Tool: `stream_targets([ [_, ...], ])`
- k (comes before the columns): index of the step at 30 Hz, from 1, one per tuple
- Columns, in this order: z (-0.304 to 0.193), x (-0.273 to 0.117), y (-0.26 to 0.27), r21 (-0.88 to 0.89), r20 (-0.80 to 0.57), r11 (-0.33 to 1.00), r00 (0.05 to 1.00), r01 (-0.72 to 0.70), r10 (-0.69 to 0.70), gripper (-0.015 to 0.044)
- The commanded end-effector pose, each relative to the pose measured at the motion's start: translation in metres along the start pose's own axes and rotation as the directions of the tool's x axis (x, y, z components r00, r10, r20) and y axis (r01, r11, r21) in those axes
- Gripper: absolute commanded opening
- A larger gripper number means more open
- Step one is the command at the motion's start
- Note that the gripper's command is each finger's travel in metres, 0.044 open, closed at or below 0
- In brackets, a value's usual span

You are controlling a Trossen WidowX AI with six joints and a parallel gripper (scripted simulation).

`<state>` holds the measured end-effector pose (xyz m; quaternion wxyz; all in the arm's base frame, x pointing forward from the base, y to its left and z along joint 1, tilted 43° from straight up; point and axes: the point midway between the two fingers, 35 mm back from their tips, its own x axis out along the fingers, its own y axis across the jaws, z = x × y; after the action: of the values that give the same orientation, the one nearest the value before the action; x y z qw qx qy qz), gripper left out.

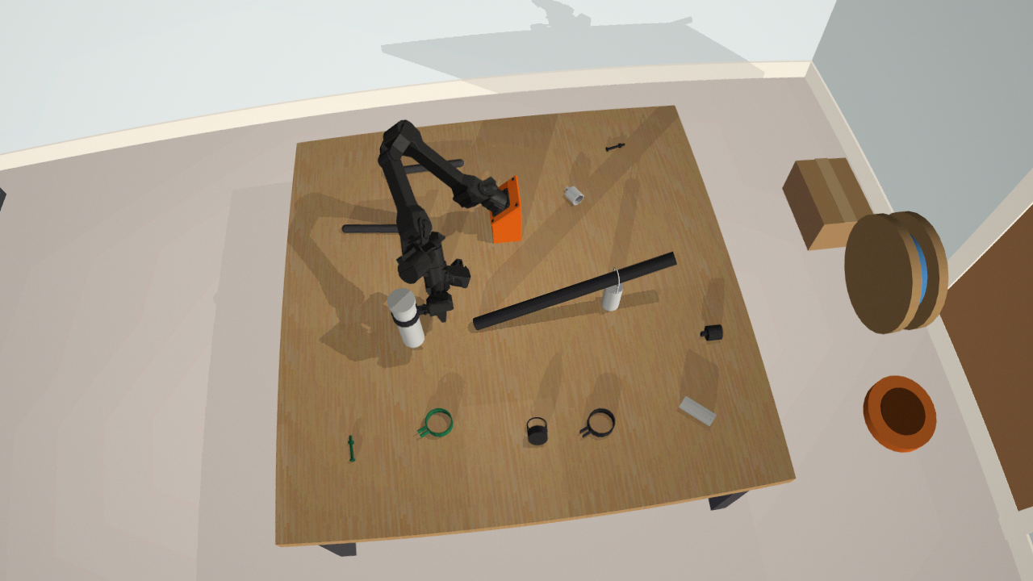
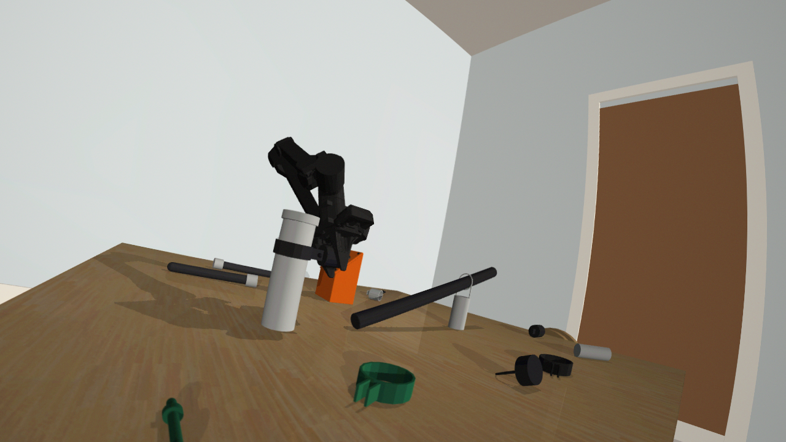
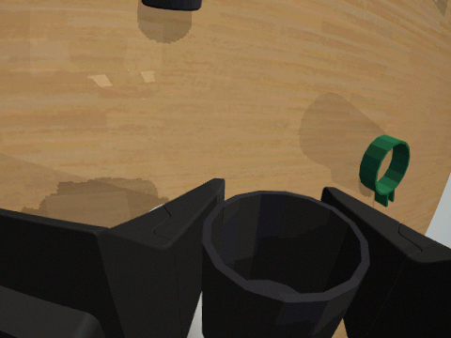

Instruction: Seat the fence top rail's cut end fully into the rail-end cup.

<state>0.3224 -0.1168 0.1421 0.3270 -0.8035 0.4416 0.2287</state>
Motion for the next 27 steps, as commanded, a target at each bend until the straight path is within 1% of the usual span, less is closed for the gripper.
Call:
stream_targets([
  [1,0.0003,0.0009,-0.0015,0.012,-0.007,1.0,1.0,0.002,-0.001,0.0],
  [16,0.0,0.001,-0.0013,0.013,-0.011,1.0,1.0,-0.001,0.002,0.0],
  [27,0.0014,0.0,-0.0021,0.013,-0.01,1.0,1.0,-0.002,0.002,0.0289],
])
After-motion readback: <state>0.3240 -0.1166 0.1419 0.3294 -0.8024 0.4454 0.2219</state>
